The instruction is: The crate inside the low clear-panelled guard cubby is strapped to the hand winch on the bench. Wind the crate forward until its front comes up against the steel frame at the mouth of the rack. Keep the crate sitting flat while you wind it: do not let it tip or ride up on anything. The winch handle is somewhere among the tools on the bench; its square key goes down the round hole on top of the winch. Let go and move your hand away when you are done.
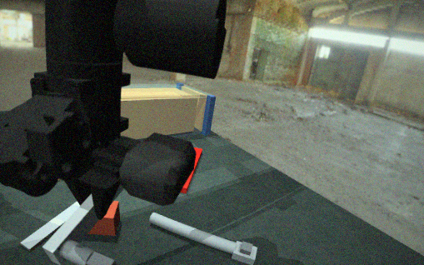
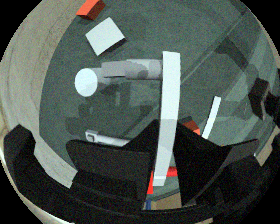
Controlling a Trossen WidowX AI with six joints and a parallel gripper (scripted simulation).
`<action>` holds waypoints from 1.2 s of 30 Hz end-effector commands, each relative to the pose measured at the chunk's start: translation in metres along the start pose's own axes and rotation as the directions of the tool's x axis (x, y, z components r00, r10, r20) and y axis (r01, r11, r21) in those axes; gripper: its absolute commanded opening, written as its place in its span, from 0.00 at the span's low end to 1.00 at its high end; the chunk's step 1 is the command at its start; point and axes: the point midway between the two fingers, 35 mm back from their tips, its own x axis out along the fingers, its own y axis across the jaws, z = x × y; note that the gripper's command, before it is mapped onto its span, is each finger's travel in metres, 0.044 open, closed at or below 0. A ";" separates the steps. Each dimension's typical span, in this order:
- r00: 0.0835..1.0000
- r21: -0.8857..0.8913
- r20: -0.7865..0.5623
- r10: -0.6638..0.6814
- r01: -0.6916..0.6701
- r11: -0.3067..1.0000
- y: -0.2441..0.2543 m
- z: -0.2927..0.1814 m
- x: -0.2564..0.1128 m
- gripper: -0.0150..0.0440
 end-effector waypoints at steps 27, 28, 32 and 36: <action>0.996 -0.993 -0.077 0.045 -0.080 0.089 -0.077 -0.182 -0.018 0.25; 0.996 -0.996 -0.078 0.045 -0.080 0.039 -0.081 -0.187 -0.018 0.25; 0.996 -0.985 -0.082 0.043 -0.075 -0.157 -0.098 -0.205 -0.019 0.25; 0.995 -0.935 -0.087 0.040 -0.068 -0.347 -0.115 -0.222 -0.020 0.25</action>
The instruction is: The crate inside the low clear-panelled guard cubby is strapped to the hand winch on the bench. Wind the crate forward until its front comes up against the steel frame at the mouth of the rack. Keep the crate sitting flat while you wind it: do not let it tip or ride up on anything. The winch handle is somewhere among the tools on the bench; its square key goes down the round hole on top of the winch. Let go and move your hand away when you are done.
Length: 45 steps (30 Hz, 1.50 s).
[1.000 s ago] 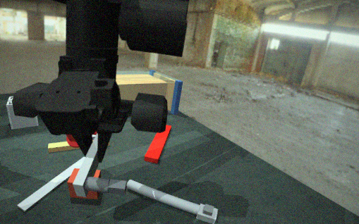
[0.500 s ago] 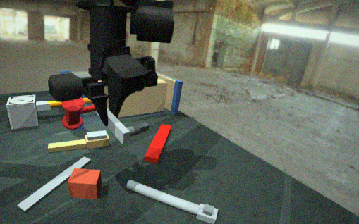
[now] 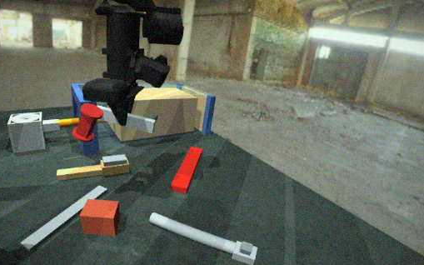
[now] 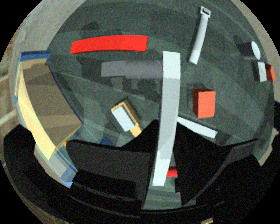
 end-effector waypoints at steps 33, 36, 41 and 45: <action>1.000 -1.000 -0.005 0.011 -0.005 -0.024 0.111 -0.135 -0.012 0.25; 1.000 -0.988 -0.007 0.011 -0.005 -0.152 0.116 -0.147 -0.012 0.25; 1.000 -0.934 -0.008 0.011 -0.004 -0.358 0.124 -0.168 -0.014 0.25; 0.999 -0.864 -0.015 0.033 0.003 -0.504 0.135 -0.189 -0.016 0.25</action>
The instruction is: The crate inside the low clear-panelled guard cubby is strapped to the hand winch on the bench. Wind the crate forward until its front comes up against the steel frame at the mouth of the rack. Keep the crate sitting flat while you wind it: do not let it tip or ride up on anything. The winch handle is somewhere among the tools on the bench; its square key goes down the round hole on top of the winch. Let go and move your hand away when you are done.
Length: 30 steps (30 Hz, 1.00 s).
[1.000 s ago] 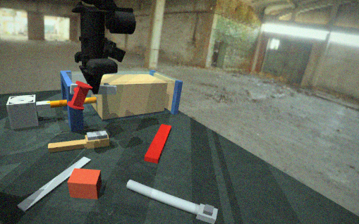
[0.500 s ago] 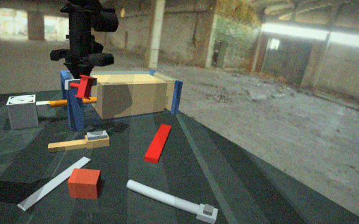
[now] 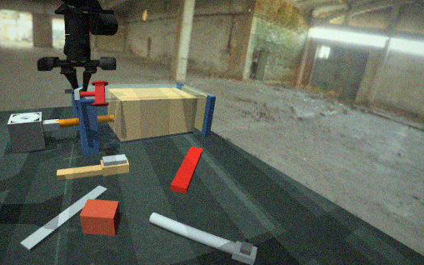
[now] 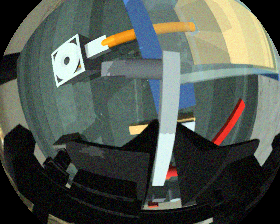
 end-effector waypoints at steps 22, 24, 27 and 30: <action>0.995 -0.852 0.097 0.035 0.064 0.520 0.106 0.082 -0.007 0.25; 0.995 -0.896 0.086 0.040 0.060 0.441 0.114 0.083 -0.006 0.25; 0.996 -0.947 0.070 0.047 0.052 0.316 0.124 0.084 -0.004 0.25; 0.997 -0.983 0.052 0.055 0.041 0.181 0.137 0.086 -0.001 0.25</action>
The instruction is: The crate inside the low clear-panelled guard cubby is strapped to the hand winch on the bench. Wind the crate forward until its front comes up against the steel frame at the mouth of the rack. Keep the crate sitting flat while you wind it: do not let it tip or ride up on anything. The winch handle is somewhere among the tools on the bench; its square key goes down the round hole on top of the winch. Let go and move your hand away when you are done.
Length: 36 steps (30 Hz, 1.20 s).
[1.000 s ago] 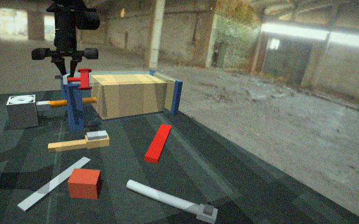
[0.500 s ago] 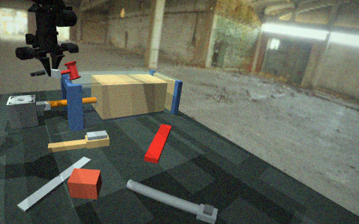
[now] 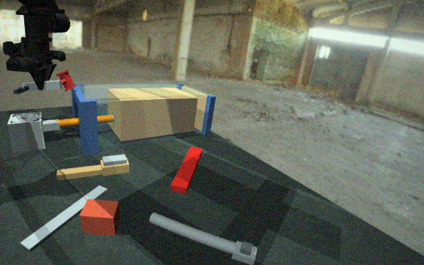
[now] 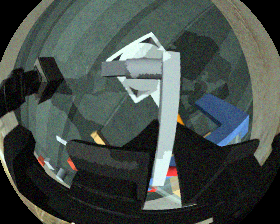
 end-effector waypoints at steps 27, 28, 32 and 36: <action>0.997 -0.593 0.077 -0.023 0.064 0.802 0.015 0.057 0.011 0.25; 0.995 -0.591 0.091 -0.040 0.087 0.802 0.015 0.057 0.011 0.25; 0.988 -0.585 0.127 -0.087 0.145 0.798 0.015 0.057 0.011 0.25; 0.976 -0.575 0.167 -0.138 0.210 0.790 0.015 0.057 0.011 0.25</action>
